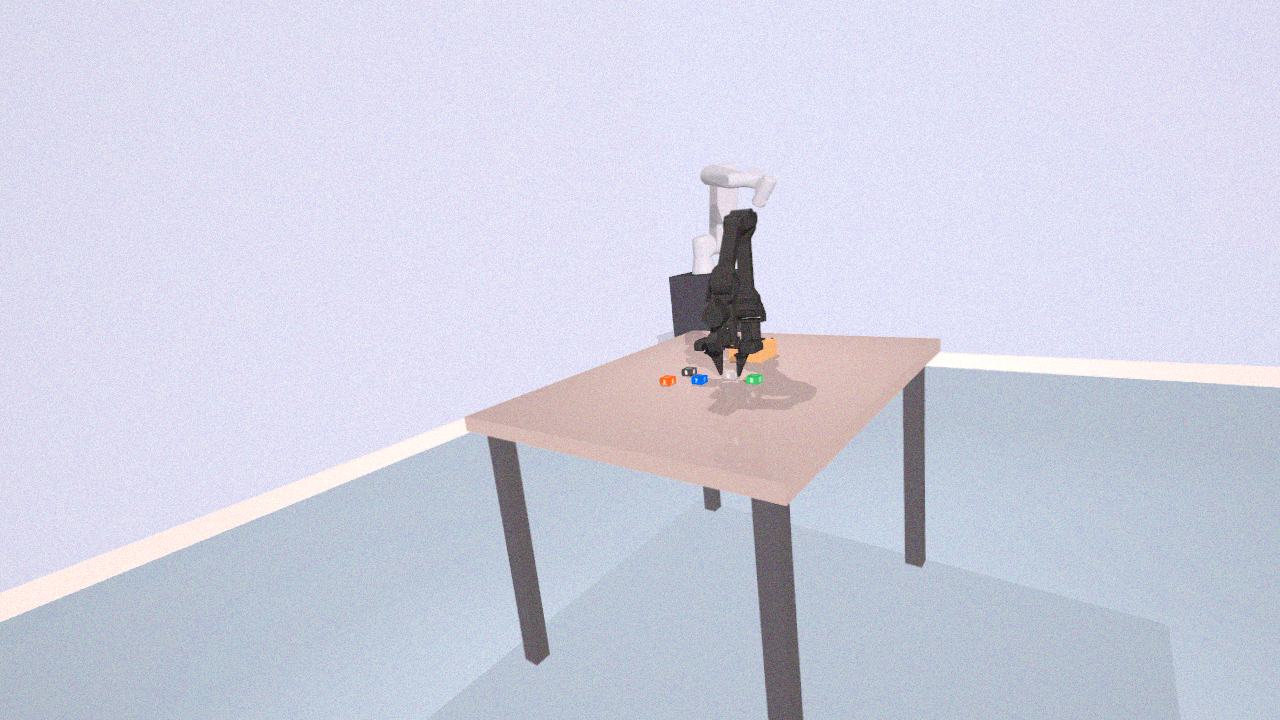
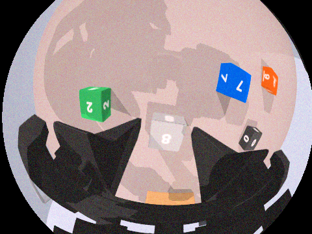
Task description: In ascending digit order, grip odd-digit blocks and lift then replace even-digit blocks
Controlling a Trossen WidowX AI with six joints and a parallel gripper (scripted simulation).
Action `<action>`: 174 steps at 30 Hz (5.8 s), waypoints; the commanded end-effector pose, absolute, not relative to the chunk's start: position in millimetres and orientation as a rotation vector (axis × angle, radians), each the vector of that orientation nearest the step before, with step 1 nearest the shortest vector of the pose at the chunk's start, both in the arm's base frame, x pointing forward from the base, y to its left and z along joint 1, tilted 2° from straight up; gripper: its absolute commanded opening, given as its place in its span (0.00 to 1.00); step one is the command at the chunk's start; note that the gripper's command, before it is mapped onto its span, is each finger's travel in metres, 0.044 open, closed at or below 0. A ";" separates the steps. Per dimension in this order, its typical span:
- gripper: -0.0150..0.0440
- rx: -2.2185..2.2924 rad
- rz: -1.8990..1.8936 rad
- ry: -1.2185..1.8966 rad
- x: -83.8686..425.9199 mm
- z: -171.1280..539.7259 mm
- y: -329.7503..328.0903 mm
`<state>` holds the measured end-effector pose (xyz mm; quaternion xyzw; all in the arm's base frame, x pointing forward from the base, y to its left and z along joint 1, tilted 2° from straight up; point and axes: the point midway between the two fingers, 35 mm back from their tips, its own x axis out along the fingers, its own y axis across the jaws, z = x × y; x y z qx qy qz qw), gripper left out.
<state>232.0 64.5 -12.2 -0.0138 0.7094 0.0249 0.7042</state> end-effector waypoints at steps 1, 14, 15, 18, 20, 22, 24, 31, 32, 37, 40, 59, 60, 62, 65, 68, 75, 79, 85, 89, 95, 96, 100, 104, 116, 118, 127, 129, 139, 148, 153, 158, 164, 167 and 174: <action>0.86 -0.028 0.050 1.577 232.0 -12.8 64.3; 0.89 -0.028 0.051 1.577 233.1 26.2 63.9; 0.84 -0.028 0.051 1.577 234.3 33.9 64.1; 0.71 -0.028 0.051 1.576 236.2 80.2 63.9; 0.62 -0.028 0.050 1.577 233.9 102.1 62.9; 0.53 -0.028 0.050 1.577 233.4 104.9 62.8; 0.46 -0.028 0.050 1.577 233.4 104.9 62.8; 0.46 -0.028 0.050 1.577 233.4 104.9 62.8; 0.46 -0.028 0.050 1.576 235.5 105.1 61.2; 0.46 -0.032 0.045 1.571 286.0 109.3 9.8; 0.46 -0.036 0.041 1.569 313.5 108.4 -36.9; 0.93 -0.040 0.038 1.568 329.7 24.1 -81.7; 0.93 -0.040 0.038 1.568 329.7 24.1 -81.7; 0.93 -0.040 0.038 1.568 329.7 23.1 -81.8; 0.93 -0.040 0.038 1.568 329.9 18.6 -81.8; 0.93 -0.040 0.038 1.568 330.1 13.8 -81.9; 0.93 -0.040 0.038 1.568 330.1 2.6 -81.9; 0.93 -0.040 0.038 1.568 329.9 -3.7 -81.8; 0.93 -0.040 0.038 1.568 329.5 -12.0 -81.7; 0.80 -0.040 0.038 1.568 329.5 -12.2 -81.7; 0.53 -0.040 0.038 1.568 329.5 -12.2 -81.7; 0.49 -0.040 0.038 1.568 329.5 -12.2 -81.7; 0.46 -0.040 0.038 1.568 329.5 -12.2 -81.7; 0.46 -0.040 0.038 1.568 329.5 -12.2 -81.7; 0.46 -0.040 0.038 1.568 329.5 -12.2 -81.7; 0.46 -0.040 0.038 1.568 329.5 -12.2 -81.7; 0.46 -0.040 0.038 1.568 329.5 -12.2 -81.7; 0.46 -0.040 0.038 1.568 329.5 -12.2 -81.7; 0.68 -0.040 0.038 1.568 329.5 -12.2 -81.7; 0.93 -0.040 0.038 1.568 329.7 -9.4 -81.8; 0.93 -0.040 0.038 1.568 329.7 24.1 -81.7; 0.93 -0.041 0.040 1.565 332.1 27.3 -70.0; 0.93 -0.046 0.058 1.547 336.5 50.2 14.8; 0.93 -0.046 0.072 1.538 328.6 63.4 63.3; 0.93 -0.027 0.075 1.555 283.5 90.9 159.9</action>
